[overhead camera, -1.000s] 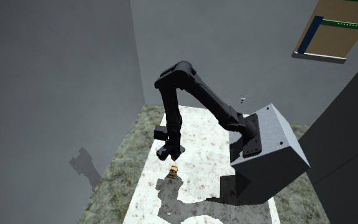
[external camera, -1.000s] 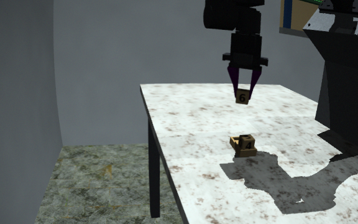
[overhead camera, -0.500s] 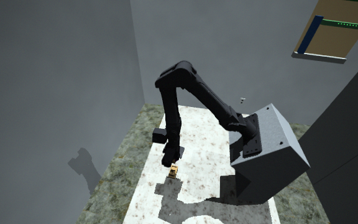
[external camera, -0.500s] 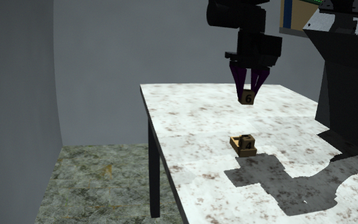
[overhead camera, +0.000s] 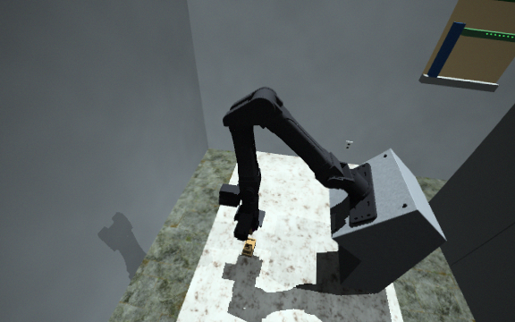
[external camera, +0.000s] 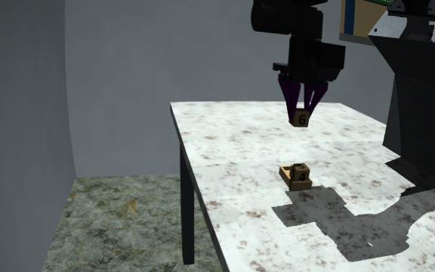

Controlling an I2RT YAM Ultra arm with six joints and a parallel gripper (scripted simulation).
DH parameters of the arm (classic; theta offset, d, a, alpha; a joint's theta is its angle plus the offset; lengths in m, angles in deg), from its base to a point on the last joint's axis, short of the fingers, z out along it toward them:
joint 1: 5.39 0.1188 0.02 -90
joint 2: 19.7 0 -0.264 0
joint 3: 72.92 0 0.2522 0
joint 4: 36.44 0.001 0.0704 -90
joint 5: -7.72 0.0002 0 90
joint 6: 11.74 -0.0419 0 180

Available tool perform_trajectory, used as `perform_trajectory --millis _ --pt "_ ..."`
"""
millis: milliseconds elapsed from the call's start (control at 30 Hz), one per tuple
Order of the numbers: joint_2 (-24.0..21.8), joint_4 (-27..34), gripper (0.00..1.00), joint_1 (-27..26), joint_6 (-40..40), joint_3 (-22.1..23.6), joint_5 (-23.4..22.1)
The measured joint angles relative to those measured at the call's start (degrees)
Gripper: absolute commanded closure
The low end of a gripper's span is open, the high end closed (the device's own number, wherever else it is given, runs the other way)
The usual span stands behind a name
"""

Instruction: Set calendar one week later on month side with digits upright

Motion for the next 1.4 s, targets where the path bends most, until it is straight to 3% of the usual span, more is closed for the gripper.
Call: perform_trajectory --millis 367,767,1033,1400 --pt "2.47 -0.87 0.74 -0.22 0.2 -0.92 0.0" --pt "12.11 -5.57 0.74 -0.9 0.57 -4.87 -0.04" --pt "15.67 -7.82 0.74 -1.11 0.74 -6.84 -0.22" --pt "16.74 -8.87 0.74 -1.14 0.83 -7.34 -0.31"
